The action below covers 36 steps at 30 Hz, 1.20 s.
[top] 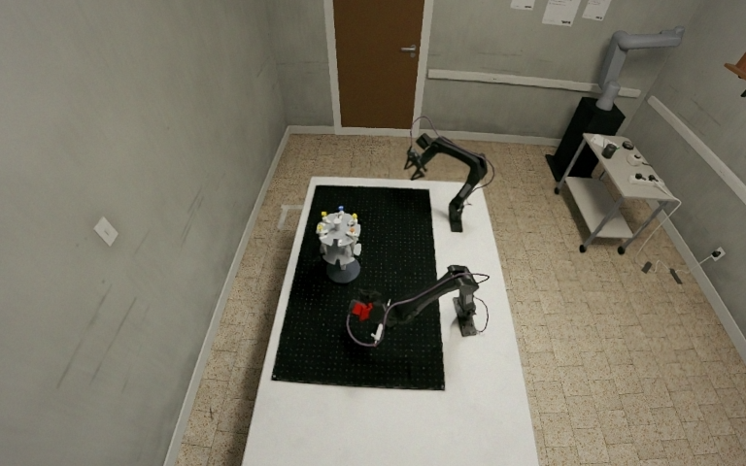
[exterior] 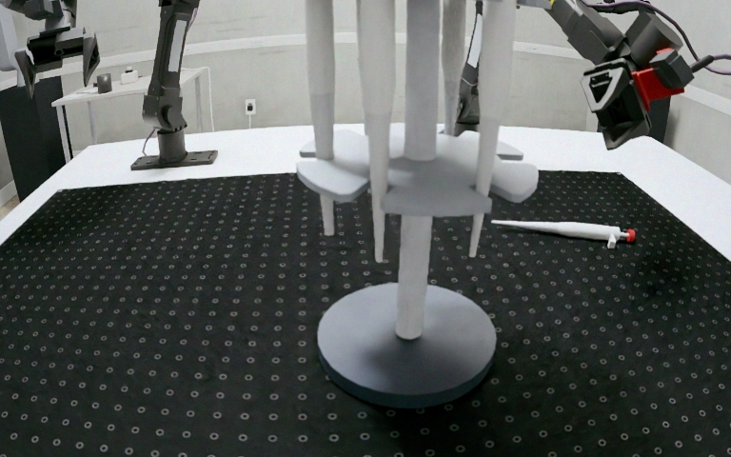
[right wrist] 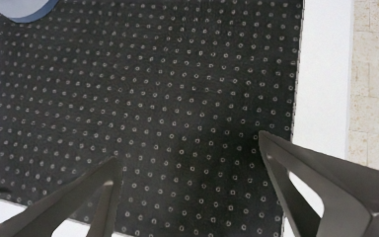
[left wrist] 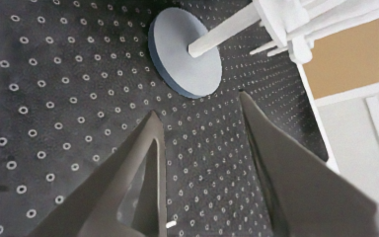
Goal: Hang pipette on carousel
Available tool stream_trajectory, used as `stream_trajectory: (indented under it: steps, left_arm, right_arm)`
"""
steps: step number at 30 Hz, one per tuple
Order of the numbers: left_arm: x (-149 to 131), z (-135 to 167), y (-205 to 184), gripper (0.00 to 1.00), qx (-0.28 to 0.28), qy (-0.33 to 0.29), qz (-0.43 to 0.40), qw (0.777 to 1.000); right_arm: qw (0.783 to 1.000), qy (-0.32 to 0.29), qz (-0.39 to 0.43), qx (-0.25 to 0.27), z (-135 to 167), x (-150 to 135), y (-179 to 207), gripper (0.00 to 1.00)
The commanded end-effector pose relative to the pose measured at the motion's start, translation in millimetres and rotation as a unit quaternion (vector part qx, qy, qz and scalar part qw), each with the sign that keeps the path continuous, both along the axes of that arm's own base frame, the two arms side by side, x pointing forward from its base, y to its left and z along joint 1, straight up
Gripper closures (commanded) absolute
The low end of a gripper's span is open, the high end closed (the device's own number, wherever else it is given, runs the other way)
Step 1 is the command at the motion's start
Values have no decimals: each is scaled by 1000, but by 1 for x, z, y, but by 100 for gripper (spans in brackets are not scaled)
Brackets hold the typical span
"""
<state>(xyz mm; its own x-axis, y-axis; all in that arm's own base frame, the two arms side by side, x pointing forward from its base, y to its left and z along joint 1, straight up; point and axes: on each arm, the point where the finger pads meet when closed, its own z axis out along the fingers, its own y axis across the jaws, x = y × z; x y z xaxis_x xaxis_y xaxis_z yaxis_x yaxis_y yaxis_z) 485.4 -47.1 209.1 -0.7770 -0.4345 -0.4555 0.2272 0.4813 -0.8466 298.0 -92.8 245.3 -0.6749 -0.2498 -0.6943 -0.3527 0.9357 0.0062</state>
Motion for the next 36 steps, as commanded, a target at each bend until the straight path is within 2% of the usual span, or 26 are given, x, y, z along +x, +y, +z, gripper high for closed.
stream_trajectory:
  steps: [1, 3, 8, 9, 16, 18, 22, 25, 36]
  left_arm:
    - [12, 28, -9, 51, -60, -31, -1, 998]
    - [9, 43, 0, 51, -80, -34, -2, 996]
    - [7, 45, -10, 51, -80, -35, -12, 996]
    - [13, 26, -16, 51, -97, -7, -18, 995]
    - [11, 2, -61, 51, -176, 73, -77, 979]
    - [11, 2, -61, 51, -176, 73, -77, 979]
    - [4, -14, -84, 51, -210, 125, -112, 963]
    - [6, -13, -78, 51, -234, 158, -131, 950]
    - [6, -14, -80, 51, -234, 159, -131, 950]
  right_arm:
    - [1000, -14, 1, -3, 7, 4, -3, 0]
    - [1000, -14, 1, -3, 7, 4, -3, 0]
    - [1000, -14, 1, -3, 7, 4, -3, 0]
    - [1000, -14, 1, -3, 7, 4, -3, 0]
    - [1000, -14, 1, -3, 7, 4, -3, 0]
    - [1000, -14, 1, -3, 7, 4, -3, 0]
    - [1000, -14, 1, -3, 7, 4, -3, 0]
    - [1000, -14, 1, -3, 7, 4, -3, 0]
    - [1000, -14, 1, -3, 7, 4, -3, 0]
